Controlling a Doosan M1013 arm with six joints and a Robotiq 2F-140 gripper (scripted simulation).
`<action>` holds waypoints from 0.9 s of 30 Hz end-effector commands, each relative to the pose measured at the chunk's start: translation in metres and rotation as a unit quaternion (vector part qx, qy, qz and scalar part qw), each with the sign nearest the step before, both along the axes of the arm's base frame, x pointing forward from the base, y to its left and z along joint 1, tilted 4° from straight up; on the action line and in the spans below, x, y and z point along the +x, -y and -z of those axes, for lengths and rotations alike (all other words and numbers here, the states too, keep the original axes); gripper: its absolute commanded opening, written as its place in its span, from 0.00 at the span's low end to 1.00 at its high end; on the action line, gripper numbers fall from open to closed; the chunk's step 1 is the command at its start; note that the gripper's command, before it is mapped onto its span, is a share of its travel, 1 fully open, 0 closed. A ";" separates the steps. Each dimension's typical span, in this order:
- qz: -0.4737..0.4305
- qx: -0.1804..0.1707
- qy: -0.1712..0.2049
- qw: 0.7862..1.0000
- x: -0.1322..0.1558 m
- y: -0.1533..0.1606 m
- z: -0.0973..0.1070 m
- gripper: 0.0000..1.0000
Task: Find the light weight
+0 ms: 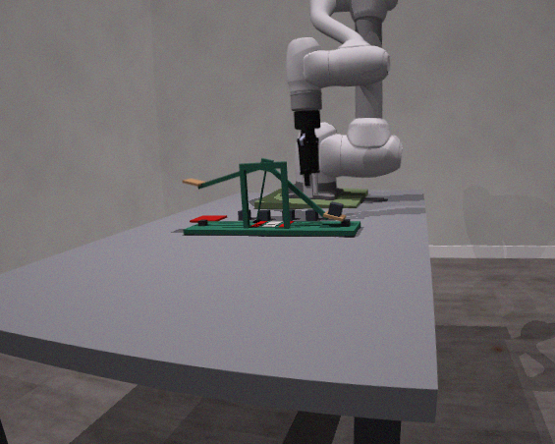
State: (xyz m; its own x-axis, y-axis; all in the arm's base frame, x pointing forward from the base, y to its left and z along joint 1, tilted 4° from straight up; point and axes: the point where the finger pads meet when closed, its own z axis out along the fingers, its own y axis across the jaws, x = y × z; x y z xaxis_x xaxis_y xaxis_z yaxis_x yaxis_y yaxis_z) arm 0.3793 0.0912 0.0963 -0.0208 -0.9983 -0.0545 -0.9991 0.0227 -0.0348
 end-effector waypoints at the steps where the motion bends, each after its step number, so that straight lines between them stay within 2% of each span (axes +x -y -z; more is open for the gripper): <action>1: 0.000 0.000 0.000 1.000 0.000 0.000 0.006 0.35; 11: 0.000 0.000 0.000 1.000 0.001 -0.001 0.021 0.35; 27: 0.000 0.000 0.000 1.000 0.001 -0.002 0.032 0.35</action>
